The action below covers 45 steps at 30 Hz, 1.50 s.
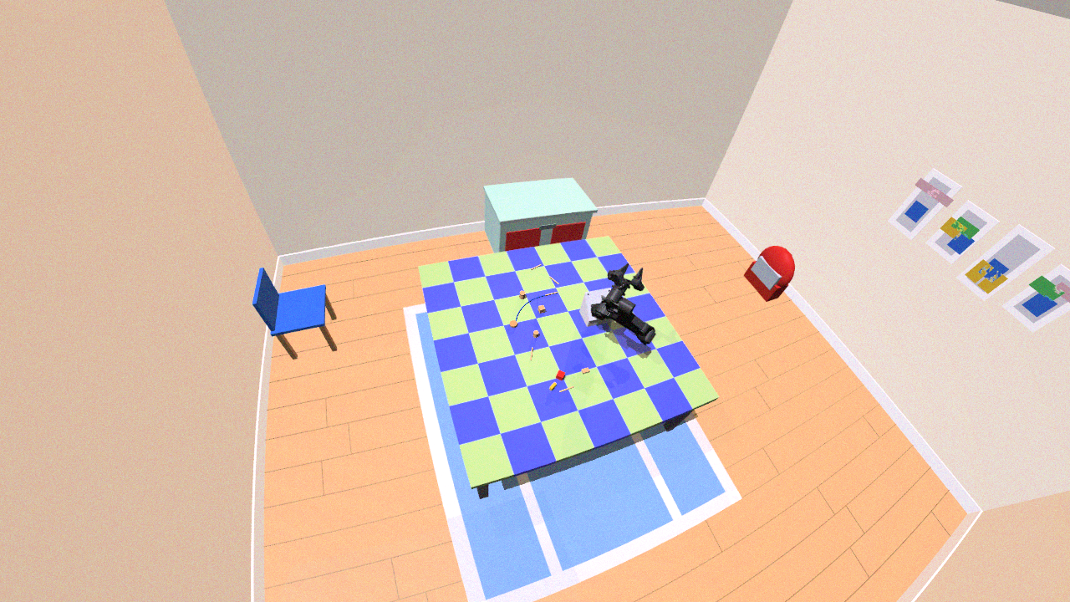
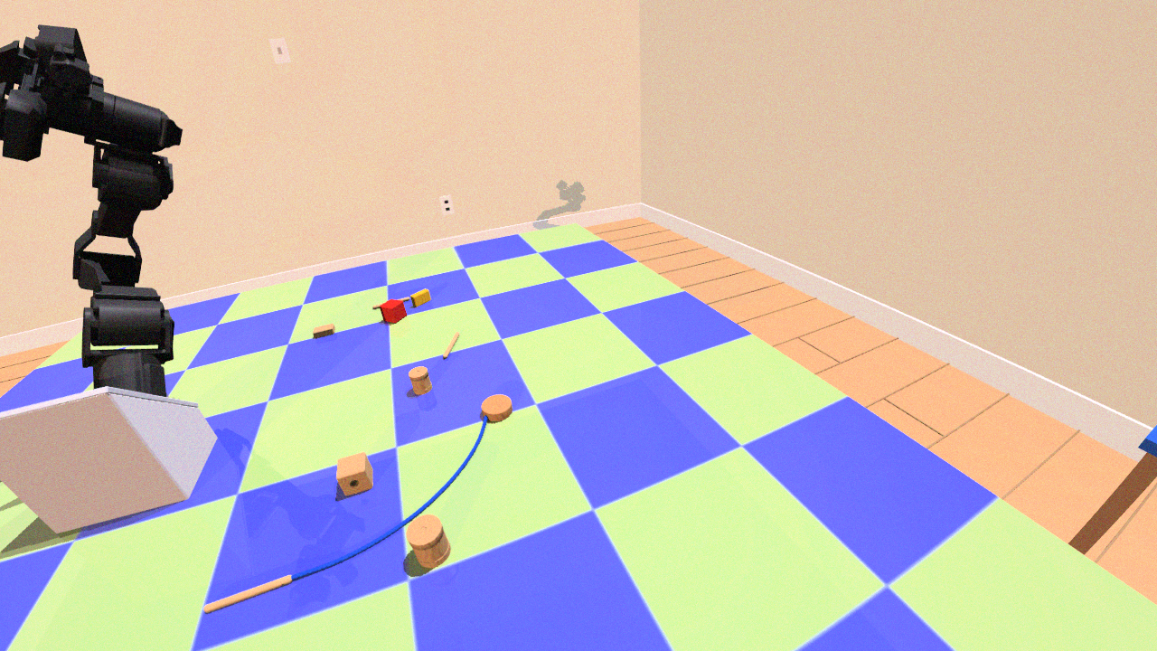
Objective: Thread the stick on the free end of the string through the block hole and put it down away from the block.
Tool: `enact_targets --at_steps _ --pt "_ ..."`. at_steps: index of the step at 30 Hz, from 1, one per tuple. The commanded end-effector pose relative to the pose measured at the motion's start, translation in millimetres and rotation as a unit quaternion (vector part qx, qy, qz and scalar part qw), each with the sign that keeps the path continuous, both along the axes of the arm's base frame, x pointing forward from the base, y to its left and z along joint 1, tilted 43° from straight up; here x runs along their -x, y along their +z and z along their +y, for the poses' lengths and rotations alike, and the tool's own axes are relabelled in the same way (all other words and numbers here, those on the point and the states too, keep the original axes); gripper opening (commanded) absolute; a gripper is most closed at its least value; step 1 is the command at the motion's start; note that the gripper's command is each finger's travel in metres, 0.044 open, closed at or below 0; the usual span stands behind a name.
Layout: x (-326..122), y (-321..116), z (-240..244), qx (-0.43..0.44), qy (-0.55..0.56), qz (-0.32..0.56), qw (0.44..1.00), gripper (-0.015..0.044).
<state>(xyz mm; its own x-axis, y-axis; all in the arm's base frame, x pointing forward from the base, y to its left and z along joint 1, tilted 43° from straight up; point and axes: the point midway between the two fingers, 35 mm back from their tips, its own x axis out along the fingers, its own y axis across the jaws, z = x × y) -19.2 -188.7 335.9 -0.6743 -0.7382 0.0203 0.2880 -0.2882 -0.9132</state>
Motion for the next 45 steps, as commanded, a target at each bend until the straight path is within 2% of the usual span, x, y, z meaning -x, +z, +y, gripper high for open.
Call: enact_targets --at_steps 1,3,5,13,18,24,30,35,40,45 --pt "0.0 0.0 0.0 0.0 0.0 0.0 1.0 0.0426" --pt "-1.7 0.7 -1.5 -0.001 0.002 0.005 1.0 0.044" --pt "-16.2 5.6 -13.6 -0.012 0.023 0.047 0.999 0.044" --pt "-119.6 -3.0 -82.9 -0.092 0.18 0.267 0.942 0.044" --pt "-187.6 -42.7 -114.2 -0.156 0.294 0.369 0.868 0.044" --pt "-256.6 -118.0 -129.7 -0.246 0.43 0.44 0.749 0.044" --pt "-302.8 -207.3 -117.2 -0.343 0.552 0.457 0.607 0.044" --pt "-322.3 -282.6 -85.5 -0.43 0.637 0.431 0.472 0.044" --pt "-324.7 -347.4 -38.4 -0.518 0.697 0.367 0.333 0.044" --pt "-314.0 -395.3 19.5 -0.606 0.725 0.263 0.194 0.044"
